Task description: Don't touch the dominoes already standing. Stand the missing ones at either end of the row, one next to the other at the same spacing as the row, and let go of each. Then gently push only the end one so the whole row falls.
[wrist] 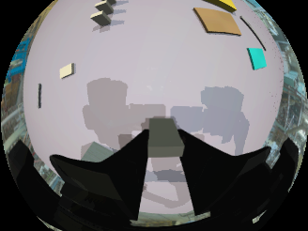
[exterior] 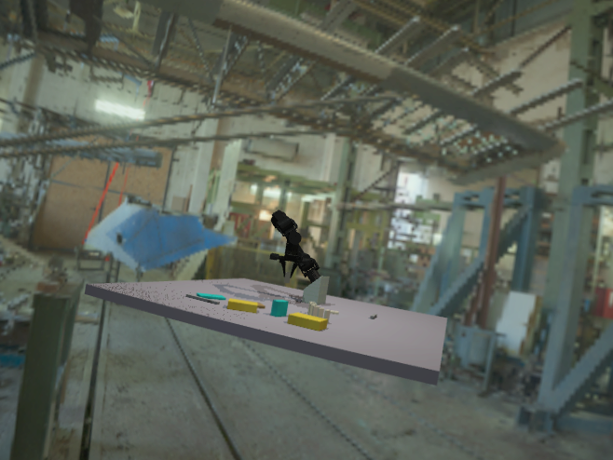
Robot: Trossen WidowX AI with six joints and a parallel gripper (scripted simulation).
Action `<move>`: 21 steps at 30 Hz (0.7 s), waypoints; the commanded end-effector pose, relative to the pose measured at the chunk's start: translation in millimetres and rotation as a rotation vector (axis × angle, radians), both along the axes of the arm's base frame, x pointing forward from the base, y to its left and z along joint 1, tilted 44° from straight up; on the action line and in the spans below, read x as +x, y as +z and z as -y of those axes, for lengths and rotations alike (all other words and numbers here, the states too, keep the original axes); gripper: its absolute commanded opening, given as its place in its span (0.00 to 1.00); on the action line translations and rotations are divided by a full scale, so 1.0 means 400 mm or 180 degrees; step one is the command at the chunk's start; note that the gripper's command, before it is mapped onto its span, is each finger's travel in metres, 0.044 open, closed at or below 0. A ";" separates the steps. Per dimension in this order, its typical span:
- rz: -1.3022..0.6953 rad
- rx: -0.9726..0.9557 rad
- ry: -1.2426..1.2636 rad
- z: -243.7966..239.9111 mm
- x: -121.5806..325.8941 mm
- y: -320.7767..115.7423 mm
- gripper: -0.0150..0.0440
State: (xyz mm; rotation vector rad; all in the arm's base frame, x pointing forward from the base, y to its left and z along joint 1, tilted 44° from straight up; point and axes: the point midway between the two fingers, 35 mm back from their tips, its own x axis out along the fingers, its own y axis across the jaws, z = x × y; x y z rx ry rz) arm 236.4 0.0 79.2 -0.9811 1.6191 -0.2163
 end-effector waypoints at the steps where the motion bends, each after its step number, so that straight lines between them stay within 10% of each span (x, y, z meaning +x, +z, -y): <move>1: 0.0039 0.0004 -0.0026 -0.060 -0.019 0.080 0.44; 21: 0.0056 0.0024 -0.0013 -0.376 0.186 -0.200 0.44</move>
